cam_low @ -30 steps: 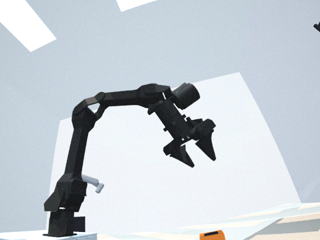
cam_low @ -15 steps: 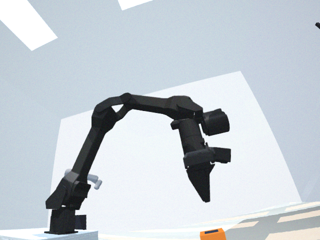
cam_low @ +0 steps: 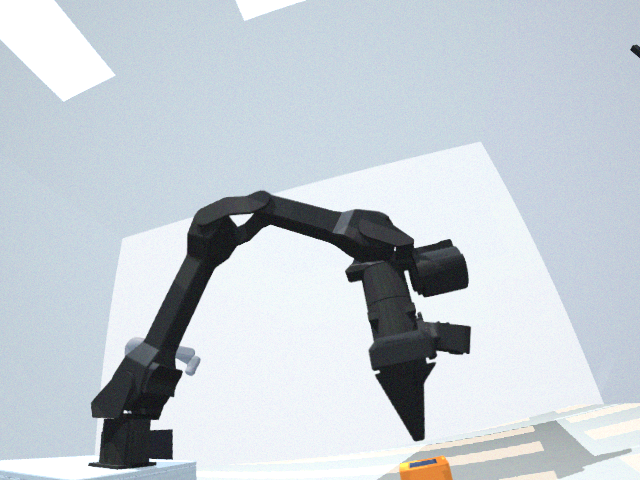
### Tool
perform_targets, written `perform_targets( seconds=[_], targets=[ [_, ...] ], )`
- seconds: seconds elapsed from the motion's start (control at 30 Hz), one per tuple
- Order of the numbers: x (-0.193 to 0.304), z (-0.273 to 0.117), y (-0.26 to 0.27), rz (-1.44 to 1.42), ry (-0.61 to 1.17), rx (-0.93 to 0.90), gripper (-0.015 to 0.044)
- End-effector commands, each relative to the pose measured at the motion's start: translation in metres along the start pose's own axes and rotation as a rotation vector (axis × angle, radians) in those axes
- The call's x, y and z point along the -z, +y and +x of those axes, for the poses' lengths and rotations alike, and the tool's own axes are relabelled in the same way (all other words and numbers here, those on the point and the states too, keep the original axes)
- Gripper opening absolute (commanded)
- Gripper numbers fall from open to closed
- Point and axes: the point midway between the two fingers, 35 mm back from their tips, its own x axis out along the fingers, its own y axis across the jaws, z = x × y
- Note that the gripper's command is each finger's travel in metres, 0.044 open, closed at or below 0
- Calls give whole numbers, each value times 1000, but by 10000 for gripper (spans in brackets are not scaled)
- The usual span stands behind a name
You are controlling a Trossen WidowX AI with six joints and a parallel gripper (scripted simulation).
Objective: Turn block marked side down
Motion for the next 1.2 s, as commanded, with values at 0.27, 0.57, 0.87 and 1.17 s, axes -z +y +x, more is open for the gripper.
perform_targets(
  seconds=[0.27, 0.57, 0.87, 1.17],
  targets=[
    [0, 20, -2, 4, -4, 4, 440],
    [0, 35, -2, 4, -4, 4, 440],
    [0, 49, -2, 4, -4, 4, 440],
    [1, 51, -2, 4, -4, 4, 282]
  ],
)
